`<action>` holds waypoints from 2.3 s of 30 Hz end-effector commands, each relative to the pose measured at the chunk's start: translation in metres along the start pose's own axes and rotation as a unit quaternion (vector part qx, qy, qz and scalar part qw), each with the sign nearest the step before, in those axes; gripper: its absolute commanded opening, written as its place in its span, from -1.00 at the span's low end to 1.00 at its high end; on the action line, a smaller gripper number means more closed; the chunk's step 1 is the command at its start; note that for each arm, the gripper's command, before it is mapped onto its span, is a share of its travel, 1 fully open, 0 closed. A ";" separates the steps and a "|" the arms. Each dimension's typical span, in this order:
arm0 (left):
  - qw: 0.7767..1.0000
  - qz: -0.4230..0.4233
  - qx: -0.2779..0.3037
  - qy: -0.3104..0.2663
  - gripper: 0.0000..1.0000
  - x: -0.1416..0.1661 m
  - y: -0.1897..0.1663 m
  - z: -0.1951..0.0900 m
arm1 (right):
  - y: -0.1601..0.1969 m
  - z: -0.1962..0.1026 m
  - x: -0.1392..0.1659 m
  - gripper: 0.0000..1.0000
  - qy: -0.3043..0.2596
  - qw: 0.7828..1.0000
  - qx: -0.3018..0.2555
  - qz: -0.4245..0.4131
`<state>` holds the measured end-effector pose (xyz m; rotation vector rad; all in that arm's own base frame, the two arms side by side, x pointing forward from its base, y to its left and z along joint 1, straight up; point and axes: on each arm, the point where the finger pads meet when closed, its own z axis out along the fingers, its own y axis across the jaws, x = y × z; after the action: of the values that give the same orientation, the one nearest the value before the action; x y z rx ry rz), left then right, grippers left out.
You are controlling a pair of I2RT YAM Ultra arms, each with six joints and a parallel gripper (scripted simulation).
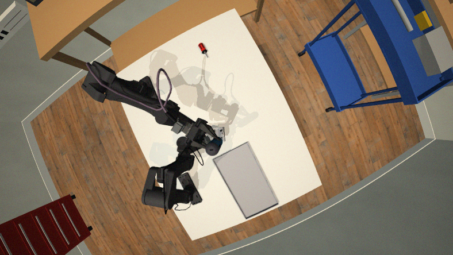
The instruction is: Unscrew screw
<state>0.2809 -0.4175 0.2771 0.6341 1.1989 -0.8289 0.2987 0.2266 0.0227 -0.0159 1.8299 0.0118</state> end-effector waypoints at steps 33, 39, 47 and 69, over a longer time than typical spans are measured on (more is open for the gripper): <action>0.996 0.001 0.000 -0.092 -0.17 -0.070 -0.001 0.009 | 0.002 0.000 -0.005 0.17 -0.006 1.000 -0.001 0.010; 0.996 0.001 0.000 -0.094 -0.17 -0.071 0.000 0.009 | 0.002 0.000 -0.005 0.17 -0.006 1.000 -0.001 0.010; 0.996 0.001 0.000 -0.094 -0.17 -0.072 0.000 0.009 | 0.002 0.000 -0.005 0.17 -0.006 1.000 -0.001 0.010; 0.995 0.001 0.000 -0.096 -0.17 -0.073 0.000 0.009 | 0.002 0.000 -0.005 0.17 -0.006 1.000 -0.001 0.010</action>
<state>0.2802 -0.4163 0.2809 0.6316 1.1944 -0.8301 0.2987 0.2266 0.0227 -0.0159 1.8299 0.0118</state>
